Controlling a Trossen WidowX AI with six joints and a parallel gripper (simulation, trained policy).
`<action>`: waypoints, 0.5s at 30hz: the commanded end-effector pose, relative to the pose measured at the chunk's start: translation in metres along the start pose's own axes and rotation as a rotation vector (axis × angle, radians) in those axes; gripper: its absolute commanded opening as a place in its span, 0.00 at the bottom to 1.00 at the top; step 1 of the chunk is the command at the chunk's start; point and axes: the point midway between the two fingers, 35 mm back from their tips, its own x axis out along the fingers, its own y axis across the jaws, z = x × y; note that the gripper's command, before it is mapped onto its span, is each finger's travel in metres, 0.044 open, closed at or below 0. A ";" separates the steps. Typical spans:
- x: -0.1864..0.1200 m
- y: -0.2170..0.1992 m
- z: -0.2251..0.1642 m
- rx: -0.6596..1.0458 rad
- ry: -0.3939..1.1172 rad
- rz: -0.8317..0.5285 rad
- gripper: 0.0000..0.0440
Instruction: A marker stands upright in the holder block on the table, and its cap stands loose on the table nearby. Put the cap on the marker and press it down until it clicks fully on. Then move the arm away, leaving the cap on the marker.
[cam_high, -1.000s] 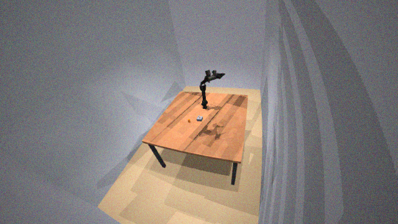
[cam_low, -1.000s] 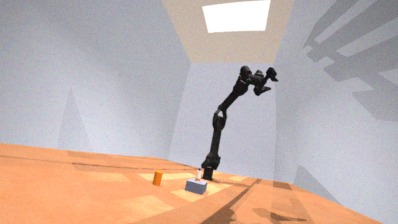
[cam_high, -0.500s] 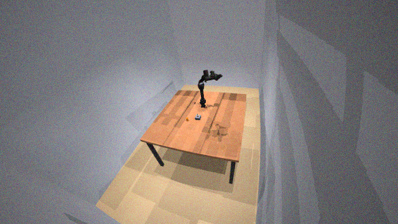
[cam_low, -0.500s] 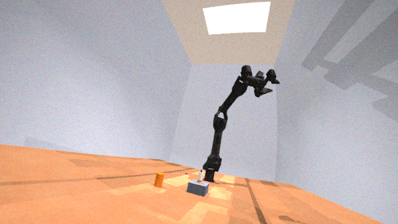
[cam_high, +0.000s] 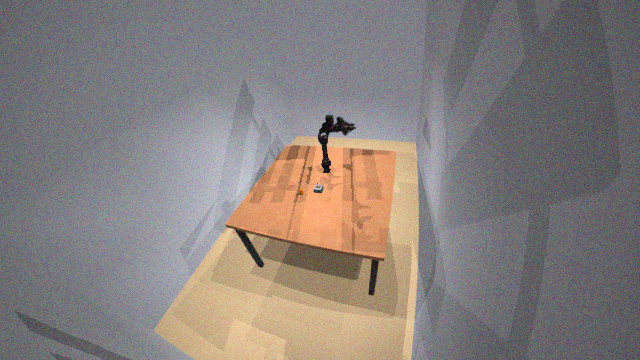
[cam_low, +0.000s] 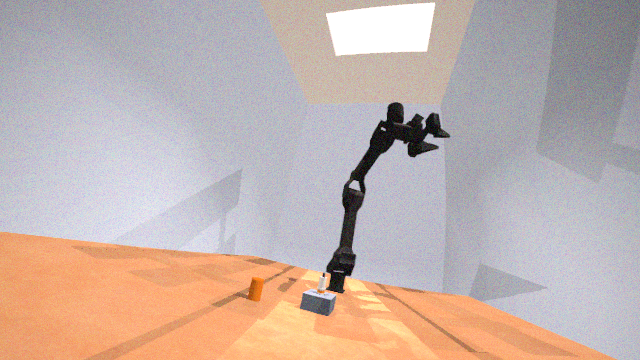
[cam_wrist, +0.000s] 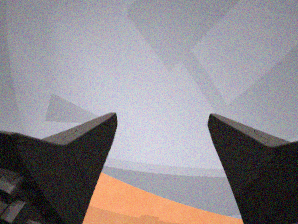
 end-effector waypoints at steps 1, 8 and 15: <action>-0.004 -0.004 -0.008 0.024 0.019 -0.013 0.76; -0.015 -0.014 -0.022 0.075 0.058 -0.055 0.76; -0.027 -0.023 -0.037 0.125 0.095 -0.100 0.76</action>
